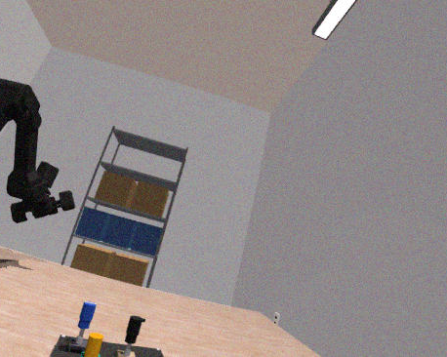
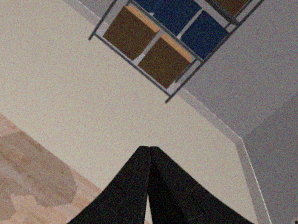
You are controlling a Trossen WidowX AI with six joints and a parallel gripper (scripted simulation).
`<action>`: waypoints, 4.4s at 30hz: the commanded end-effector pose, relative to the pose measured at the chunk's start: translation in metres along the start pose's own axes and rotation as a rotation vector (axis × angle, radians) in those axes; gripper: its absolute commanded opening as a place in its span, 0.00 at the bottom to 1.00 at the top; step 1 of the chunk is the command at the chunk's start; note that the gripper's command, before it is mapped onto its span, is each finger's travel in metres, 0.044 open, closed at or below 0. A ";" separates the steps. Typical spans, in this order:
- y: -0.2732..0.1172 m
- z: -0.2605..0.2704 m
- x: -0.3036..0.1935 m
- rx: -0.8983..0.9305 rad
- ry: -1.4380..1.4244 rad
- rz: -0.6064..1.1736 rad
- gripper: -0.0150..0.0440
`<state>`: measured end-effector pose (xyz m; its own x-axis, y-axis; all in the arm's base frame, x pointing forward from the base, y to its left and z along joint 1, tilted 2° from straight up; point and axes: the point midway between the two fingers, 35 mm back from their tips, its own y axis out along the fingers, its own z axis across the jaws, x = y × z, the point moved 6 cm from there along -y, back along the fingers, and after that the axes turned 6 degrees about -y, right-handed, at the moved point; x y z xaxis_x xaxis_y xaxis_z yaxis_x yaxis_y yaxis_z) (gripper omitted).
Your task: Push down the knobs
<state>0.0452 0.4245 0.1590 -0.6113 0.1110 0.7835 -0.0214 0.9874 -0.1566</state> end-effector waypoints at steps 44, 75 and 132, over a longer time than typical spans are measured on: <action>-0.147 -0.180 -0.195 -0.510 0.924 0.772 0.25; -0.345 -0.211 -0.247 -1.107 1.724 1.125 0.25; -0.487 -0.151 -0.243 -1.673 2.384 1.250 0.25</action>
<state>0.3247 -0.0663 0.1426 0.6024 -0.7979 0.0206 0.0034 -0.0233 -0.9997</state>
